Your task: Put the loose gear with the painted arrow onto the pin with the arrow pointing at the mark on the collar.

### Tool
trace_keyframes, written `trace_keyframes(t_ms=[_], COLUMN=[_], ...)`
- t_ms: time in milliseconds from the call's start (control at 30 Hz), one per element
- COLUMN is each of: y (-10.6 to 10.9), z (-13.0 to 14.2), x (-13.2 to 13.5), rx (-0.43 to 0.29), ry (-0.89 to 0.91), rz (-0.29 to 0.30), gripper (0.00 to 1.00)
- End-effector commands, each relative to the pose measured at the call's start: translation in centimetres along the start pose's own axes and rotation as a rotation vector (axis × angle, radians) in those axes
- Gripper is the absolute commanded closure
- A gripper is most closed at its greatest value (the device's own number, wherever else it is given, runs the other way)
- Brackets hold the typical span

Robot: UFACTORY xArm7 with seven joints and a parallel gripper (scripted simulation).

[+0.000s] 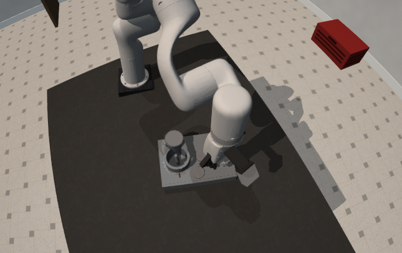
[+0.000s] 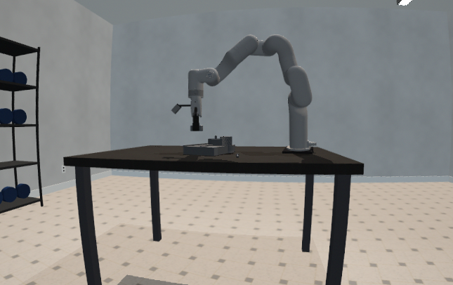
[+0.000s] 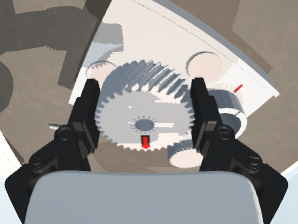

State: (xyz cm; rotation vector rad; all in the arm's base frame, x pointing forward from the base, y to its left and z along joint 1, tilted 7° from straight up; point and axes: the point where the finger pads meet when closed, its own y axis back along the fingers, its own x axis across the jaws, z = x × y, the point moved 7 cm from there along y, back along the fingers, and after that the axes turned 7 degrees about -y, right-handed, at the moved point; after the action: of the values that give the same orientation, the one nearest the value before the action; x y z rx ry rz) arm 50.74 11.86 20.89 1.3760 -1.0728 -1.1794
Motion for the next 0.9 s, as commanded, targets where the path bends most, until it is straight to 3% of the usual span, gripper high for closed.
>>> trace_keyframes(t_ms=[0, 467, 567, 767, 867], y=[0.3, 0.3, 0.4, 0.2, 0.2], z=[-0.1, 0.5, 4.7, 9.1, 9.4], x=[0.0, 0.9, 6.1, 10.2, 10.6], rx=[0.006, 0.005, 0.004, 0.006, 0.006], ry=[0.0, 0.001, 0.002, 0.0, -0.002], rz=[0.0, 0.001, 0.004, 0.0, 0.0], gripper=[1.0, 1.0, 1.0, 1.0, 1.0])
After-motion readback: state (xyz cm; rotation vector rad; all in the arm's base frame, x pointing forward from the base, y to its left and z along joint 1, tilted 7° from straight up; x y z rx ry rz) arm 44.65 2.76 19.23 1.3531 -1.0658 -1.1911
